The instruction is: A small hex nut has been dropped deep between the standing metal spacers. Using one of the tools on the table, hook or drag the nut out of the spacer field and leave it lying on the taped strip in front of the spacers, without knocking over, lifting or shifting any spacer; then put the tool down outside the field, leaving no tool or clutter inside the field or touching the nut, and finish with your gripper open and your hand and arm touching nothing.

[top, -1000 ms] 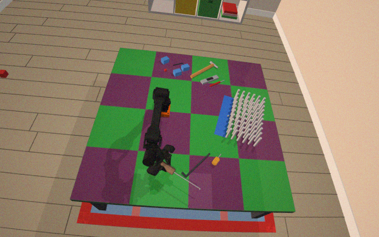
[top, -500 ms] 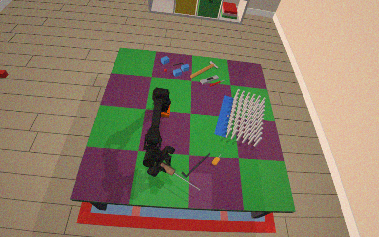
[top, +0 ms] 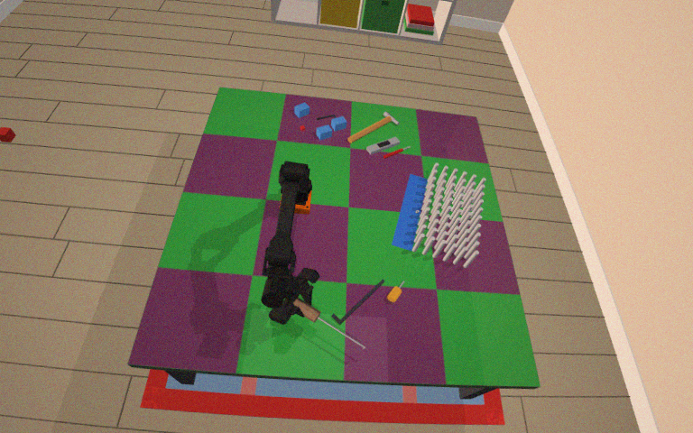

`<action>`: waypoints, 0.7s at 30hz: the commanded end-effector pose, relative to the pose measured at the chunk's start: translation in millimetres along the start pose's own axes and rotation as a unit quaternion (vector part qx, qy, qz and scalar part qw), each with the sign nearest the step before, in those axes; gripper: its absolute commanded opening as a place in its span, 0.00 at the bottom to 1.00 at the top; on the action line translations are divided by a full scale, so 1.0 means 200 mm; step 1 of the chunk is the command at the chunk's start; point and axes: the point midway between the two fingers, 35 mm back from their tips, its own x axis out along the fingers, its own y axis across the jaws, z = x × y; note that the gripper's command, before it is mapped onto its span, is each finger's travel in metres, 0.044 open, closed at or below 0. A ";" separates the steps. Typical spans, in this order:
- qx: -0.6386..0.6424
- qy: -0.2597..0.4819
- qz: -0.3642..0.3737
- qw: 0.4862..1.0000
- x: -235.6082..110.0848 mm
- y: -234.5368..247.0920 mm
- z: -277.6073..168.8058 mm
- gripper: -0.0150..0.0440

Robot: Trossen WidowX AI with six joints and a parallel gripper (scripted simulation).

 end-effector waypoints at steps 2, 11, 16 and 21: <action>0.002 0.004 -0.001 1.000 0.02 0.00 0.00 0.25; 0.002 0.004 -0.001 1.000 0.05 -0.01 0.03 0.25; 0.002 0.004 -0.001 1.000 0.06 -0.01 0.04 0.25; 0.002 0.004 -0.001 1.000 0.08 -0.01 0.05 0.25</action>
